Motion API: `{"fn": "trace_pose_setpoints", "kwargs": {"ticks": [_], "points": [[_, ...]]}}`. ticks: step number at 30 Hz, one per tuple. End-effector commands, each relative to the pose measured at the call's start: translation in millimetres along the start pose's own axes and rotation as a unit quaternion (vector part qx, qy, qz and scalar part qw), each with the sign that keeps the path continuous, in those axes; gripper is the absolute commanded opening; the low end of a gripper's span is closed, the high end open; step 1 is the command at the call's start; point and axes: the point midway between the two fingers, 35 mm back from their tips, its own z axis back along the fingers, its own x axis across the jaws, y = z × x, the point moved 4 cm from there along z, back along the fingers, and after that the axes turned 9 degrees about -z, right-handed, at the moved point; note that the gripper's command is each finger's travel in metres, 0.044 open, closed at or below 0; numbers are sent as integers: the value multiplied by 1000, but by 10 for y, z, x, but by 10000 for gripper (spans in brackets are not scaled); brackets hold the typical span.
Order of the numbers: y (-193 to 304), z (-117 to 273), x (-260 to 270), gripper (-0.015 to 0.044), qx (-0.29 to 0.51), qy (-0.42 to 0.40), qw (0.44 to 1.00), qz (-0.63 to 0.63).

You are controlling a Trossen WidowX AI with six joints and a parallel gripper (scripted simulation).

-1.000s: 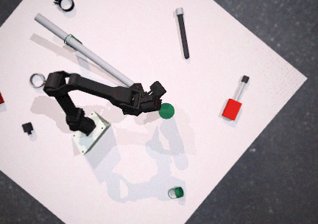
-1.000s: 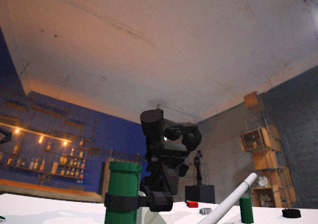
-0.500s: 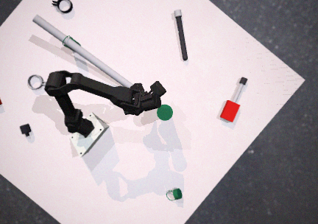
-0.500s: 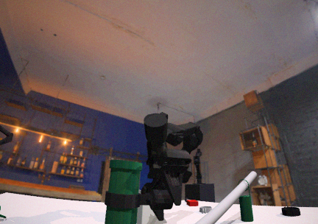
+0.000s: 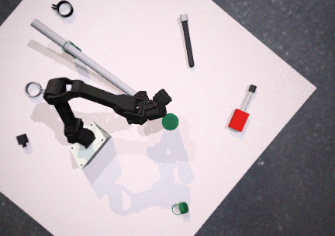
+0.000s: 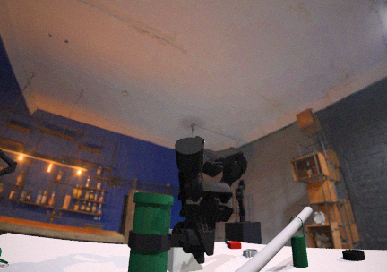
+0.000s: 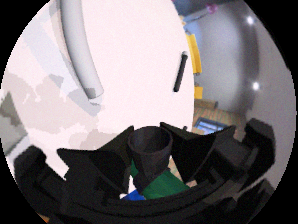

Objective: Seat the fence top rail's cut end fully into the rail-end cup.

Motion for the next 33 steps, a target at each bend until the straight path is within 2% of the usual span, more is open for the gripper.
{"fn": "trace_pose_setpoints", "kwargs": {"ticks": [1,3,33], "points": [[1,2,10,53,-3,-1,1000,3],[8,10,23,0,-8,-1,1000,11],[97,100,166,0,-56,-9,994,97]]}}
